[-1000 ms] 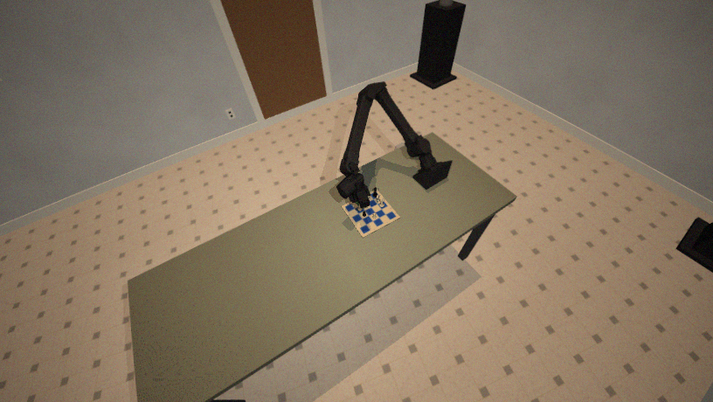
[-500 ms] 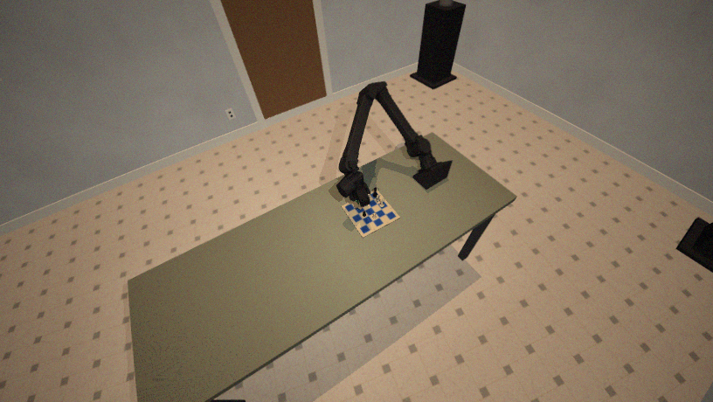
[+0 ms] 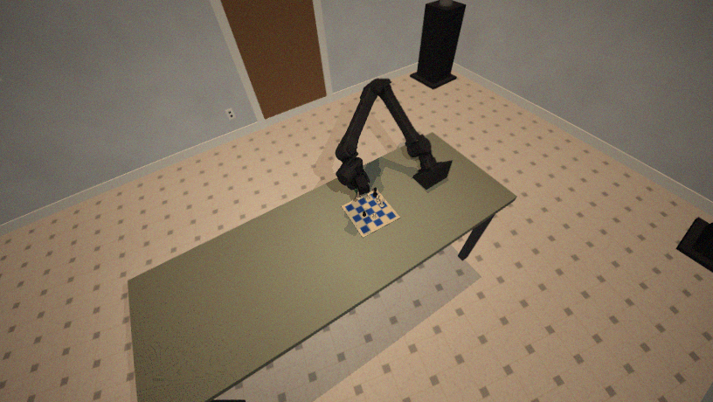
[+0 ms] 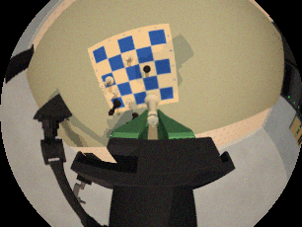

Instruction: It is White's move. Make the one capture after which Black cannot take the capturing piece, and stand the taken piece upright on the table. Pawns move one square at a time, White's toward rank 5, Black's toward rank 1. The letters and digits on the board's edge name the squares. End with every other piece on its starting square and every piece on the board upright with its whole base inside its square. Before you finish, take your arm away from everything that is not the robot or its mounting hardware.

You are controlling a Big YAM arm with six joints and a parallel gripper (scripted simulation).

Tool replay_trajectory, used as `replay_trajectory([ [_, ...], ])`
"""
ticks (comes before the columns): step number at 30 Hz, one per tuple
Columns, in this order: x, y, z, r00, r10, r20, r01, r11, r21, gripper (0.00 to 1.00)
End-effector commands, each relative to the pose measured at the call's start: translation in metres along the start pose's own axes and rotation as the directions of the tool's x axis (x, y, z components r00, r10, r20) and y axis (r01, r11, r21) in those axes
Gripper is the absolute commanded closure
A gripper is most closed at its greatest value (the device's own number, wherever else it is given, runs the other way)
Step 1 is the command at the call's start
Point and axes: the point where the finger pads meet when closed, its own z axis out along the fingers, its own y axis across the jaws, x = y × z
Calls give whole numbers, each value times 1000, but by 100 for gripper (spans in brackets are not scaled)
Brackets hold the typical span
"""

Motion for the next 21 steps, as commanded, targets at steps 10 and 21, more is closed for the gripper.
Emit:
replay_trajectory([
  [10,5,-3,-9,999,52,8,-52,999,2,100],
  [21,-23,-19,-22,895,445,25,-445,895,19,100],
])
